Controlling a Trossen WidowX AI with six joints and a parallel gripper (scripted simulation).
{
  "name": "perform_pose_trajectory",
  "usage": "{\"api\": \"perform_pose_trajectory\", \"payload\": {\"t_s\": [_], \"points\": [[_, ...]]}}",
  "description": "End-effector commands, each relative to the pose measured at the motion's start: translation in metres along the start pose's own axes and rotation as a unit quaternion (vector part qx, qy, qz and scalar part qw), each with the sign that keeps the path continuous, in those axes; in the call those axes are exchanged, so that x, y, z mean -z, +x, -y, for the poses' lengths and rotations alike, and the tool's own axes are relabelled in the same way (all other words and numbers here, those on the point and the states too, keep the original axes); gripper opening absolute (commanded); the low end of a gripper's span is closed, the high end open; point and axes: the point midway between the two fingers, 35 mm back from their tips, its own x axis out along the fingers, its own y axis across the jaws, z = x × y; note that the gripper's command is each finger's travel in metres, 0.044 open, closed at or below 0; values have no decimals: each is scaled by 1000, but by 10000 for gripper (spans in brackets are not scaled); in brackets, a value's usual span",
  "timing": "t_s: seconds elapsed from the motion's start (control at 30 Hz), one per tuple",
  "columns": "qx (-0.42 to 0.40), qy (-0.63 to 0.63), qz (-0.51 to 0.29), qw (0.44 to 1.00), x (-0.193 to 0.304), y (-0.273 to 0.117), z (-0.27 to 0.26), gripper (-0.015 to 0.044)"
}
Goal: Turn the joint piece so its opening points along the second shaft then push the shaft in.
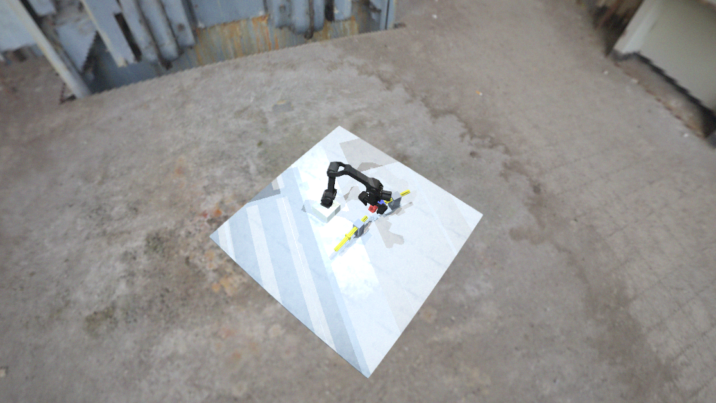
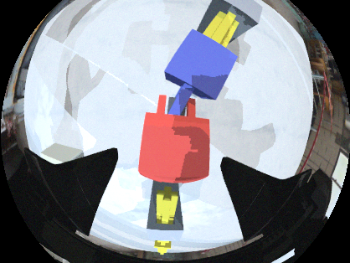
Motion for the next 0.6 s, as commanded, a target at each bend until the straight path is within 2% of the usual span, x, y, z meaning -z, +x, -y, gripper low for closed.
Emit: {"api": "perform_pose_trajectory", "payload": {"t_s": [0.0, 0.57], "points": [[0, 3, 0, 1000, 0, -1, 0, 440], [5, 282, 1, 959, -4, -55, 8, 440]]}}
